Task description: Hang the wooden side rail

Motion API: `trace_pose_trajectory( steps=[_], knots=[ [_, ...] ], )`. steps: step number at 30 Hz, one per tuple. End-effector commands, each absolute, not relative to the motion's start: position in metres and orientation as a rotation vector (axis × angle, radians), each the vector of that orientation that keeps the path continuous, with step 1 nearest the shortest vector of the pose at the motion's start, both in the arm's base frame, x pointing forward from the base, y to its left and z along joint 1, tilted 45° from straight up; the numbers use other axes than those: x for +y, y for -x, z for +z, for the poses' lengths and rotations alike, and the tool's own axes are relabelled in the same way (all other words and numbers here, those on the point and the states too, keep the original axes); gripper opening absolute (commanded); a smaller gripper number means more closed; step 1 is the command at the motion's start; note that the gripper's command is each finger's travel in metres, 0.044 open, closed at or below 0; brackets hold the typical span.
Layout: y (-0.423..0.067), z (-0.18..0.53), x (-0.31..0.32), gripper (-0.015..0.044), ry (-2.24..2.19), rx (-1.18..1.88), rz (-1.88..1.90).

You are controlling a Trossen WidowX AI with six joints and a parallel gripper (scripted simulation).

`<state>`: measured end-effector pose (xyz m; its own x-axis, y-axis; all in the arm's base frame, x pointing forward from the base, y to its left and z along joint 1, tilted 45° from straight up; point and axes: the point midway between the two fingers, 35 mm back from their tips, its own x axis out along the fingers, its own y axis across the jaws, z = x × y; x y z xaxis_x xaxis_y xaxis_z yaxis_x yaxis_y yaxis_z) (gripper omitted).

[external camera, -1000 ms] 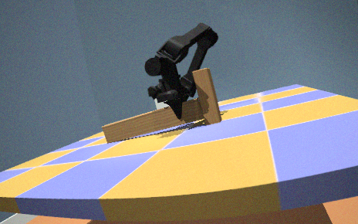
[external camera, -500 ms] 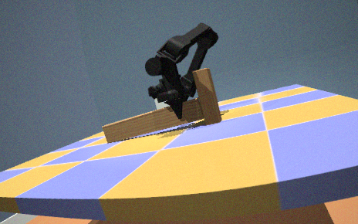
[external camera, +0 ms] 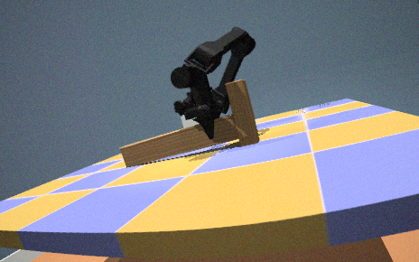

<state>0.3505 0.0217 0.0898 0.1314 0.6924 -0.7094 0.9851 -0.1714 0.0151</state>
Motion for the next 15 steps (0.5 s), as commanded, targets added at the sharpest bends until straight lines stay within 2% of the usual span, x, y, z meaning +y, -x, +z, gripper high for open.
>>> trace_pose_trajectory(
  steps=[1, 15],
  knots=[
    [-0.3511, 0.0958, 0.0199, 0.0, -1.936, 1.591, -0.777],
    [-0.3516, 0.0948, 0.0215, 0.0, -1.936, 1.591, -0.777]
  ],
)
